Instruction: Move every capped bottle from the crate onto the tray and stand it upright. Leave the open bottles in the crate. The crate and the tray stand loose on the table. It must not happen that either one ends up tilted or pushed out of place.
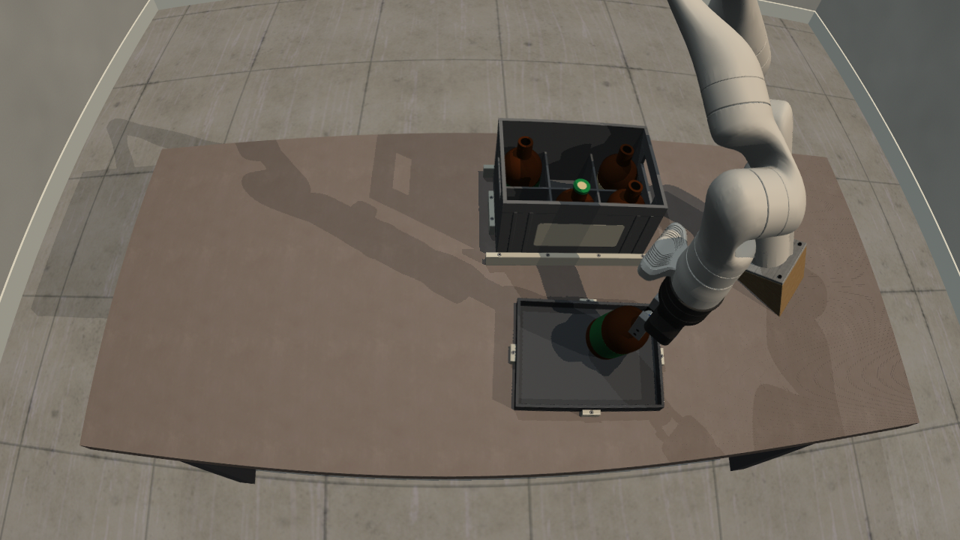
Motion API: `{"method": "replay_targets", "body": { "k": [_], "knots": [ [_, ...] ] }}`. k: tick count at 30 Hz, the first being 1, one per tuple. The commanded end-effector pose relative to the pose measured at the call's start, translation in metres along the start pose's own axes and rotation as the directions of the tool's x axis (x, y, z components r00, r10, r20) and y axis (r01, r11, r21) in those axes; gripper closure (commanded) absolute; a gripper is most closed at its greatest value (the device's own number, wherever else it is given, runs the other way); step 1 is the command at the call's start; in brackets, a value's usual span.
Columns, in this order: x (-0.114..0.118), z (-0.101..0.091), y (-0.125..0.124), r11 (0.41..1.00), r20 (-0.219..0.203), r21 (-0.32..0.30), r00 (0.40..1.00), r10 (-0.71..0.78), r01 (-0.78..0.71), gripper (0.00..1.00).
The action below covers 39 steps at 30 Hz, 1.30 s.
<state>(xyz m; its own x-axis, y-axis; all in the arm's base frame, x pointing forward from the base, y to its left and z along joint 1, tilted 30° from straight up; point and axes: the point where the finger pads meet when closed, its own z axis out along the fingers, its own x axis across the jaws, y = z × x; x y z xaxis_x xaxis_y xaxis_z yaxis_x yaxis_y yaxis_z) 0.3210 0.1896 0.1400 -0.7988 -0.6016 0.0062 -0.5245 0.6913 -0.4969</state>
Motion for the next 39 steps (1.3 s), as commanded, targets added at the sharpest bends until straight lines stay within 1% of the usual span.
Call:
{"method": "replay_targets", "body": {
  "k": [1, 28, 29, 39],
  "knots": [
    [0.0000, 0.0007, 0.0002, 1.000, 0.000, 0.000, 1.000, 0.000, 0.000, 1.00],
    [0.0001, 0.0065, 0.0002, 1.000, 0.000, 0.000, 1.000, -0.001, 0.001, 1.00],
    [0.0000, 0.0063, 0.0002, 1.000, 0.000, 0.000, 1.000, 0.000, 0.000, 0.00],
    [0.0000, 0.0063, 0.0002, 1.000, 0.000, 0.000, 1.000, 0.000, 0.000, 0.00]
  ]
}}
